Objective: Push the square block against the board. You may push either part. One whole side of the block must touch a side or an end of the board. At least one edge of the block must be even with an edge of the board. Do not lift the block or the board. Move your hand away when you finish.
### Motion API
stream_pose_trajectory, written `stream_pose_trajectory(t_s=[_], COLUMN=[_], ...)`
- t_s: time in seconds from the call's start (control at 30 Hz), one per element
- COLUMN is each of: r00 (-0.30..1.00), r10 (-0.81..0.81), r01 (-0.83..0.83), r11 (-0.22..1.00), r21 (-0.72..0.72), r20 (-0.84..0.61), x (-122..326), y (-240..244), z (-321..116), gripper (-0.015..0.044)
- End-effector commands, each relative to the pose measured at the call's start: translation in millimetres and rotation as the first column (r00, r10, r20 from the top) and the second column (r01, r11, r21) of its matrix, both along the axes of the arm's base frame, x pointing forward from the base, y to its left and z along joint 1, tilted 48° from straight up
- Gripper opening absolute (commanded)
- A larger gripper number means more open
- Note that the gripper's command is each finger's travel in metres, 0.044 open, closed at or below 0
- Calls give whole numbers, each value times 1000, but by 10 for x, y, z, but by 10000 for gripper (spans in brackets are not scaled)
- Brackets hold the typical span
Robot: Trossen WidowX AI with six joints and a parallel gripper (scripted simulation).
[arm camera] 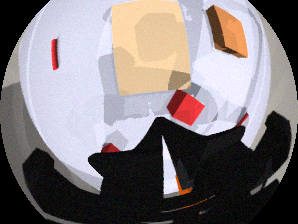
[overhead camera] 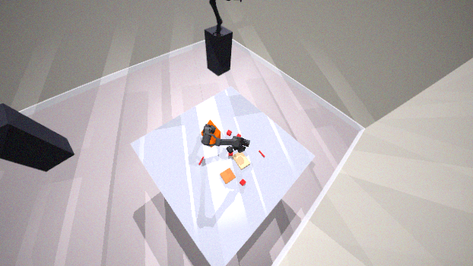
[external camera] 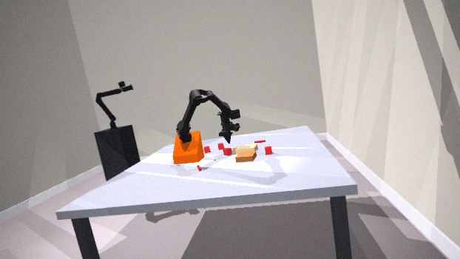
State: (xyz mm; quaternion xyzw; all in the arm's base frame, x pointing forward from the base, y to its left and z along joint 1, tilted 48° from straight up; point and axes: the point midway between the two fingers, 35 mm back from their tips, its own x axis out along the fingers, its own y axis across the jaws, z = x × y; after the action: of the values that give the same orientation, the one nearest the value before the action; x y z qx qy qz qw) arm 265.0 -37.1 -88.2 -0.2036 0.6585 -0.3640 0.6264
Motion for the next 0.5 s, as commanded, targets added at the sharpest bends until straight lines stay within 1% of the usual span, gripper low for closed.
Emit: stream_pose_trajectory(t_s=[0.0,0.07,0.2,0.47], r00=[999,999,999,999], r10=[-20,-20,-20,-20], r01=[20,20,20,20], r11=[1000,1000,1000,1000], r21=[-6,-5,-9,-9], r20=[27,27,27,27], x=[-12,-13,-81,-81], y=[-12,-35,-397,-421], z=[18,-5,-327,-345], gripper=[0,0,0,0])
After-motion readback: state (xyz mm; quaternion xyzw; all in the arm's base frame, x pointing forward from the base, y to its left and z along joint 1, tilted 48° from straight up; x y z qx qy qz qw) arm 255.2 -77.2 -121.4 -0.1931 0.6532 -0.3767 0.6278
